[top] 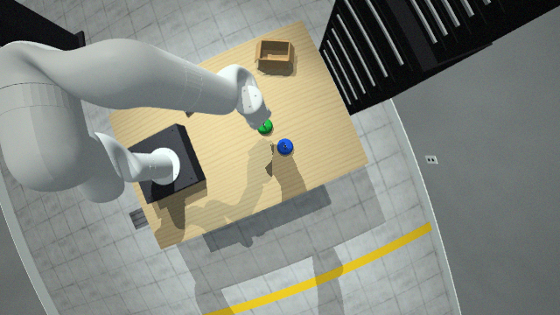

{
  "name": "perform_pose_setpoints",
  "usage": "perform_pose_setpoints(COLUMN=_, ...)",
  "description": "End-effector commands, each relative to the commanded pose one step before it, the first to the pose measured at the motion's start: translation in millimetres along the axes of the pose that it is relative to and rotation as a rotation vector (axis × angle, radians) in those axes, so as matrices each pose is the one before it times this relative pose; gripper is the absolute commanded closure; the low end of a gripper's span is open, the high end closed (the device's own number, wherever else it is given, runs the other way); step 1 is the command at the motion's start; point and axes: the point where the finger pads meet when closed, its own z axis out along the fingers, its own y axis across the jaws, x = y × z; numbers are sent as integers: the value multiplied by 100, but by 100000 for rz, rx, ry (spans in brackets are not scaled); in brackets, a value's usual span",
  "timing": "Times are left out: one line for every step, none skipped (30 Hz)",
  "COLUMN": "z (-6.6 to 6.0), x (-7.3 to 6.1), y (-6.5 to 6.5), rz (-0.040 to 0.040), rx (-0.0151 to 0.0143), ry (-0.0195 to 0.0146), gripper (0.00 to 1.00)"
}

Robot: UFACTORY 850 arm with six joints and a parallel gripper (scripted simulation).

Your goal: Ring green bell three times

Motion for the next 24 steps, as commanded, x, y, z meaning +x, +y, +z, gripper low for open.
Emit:
perform_pose_setpoints(z=-34, x=-35, y=86, rz=0, rx=-181, ry=-73, gripper=100)
perform_pose_setpoints(z=0, x=0, y=0, rz=0, rx=0, ry=0, gripper=100)
perform_pose_setpoints(z=29, x=0, y=1, rz=0, rx=0, ry=1, gripper=100)
perform_pose_setpoints(z=38, x=0, y=1, rz=0, rx=0, ry=1, gripper=100)
perform_pose_setpoints(z=47, x=0, y=1, rz=0, rx=0, ry=1, gripper=100)
perform_pose_setpoints(z=56, x=0, y=1, rz=0, rx=0, ry=2, gripper=100)
perform_pose_setpoints(z=66, x=-1, y=1, rz=0, rx=0, ry=2, gripper=100)
perform_pose_setpoints(z=76, x=-1, y=1, rz=0, rx=0, ry=2, gripper=100)
perform_pose_setpoints(z=86, x=-1, y=1, rz=0, rx=0, ry=3, gripper=100)
perform_pose_setpoints(z=95, x=-1, y=2, rz=0, rx=0, ry=1, gripper=100)
perform_pose_setpoints(z=105, x=-1, y=2, rz=0, rx=0, ry=0, gripper=100)
perform_pose_setpoints(z=115, x=-1, y=2, rz=0, rx=0, ry=0, gripper=100)
perform_pose_setpoints(z=125, x=-1, y=2, rz=0, rx=0, ry=0, gripper=100)
perform_pose_setpoints(z=133, x=-1, y=2, rz=0, rx=0, ry=0, gripper=100)
perform_pose_setpoints(z=142, x=-1, y=3, rz=0, rx=0, ry=0, gripper=100)
perform_pose_setpoints(z=150, x=-1, y=2, rz=0, rx=0, ry=0, gripper=100)
perform_pose_setpoints(z=158, x=-1, y=3, rz=0, rx=0, ry=0, gripper=100)
perform_pose_setpoints(z=0, x=0, y=0, rz=0, rx=0, ry=0, gripper=100)
perform_pose_setpoints(z=0, x=0, y=0, rz=0, rx=0, ry=0, gripper=100)
perform_pose_setpoints(z=164, x=-1, y=3, rz=0, rx=0, ry=0, gripper=100)
perform_pose_setpoints(z=171, x=-1, y=3, rz=0, rx=0, ry=0, gripper=100)
perform_pose_setpoints(z=176, x=-1, y=3, rz=0, rx=0, ry=0, gripper=100)
perform_pose_setpoints(z=180, x=-1, y=3, rz=0, rx=0, ry=0, gripper=100)
perform_pose_setpoints(z=185, x=-1, y=3, rz=0, rx=0, ry=0, gripper=100)
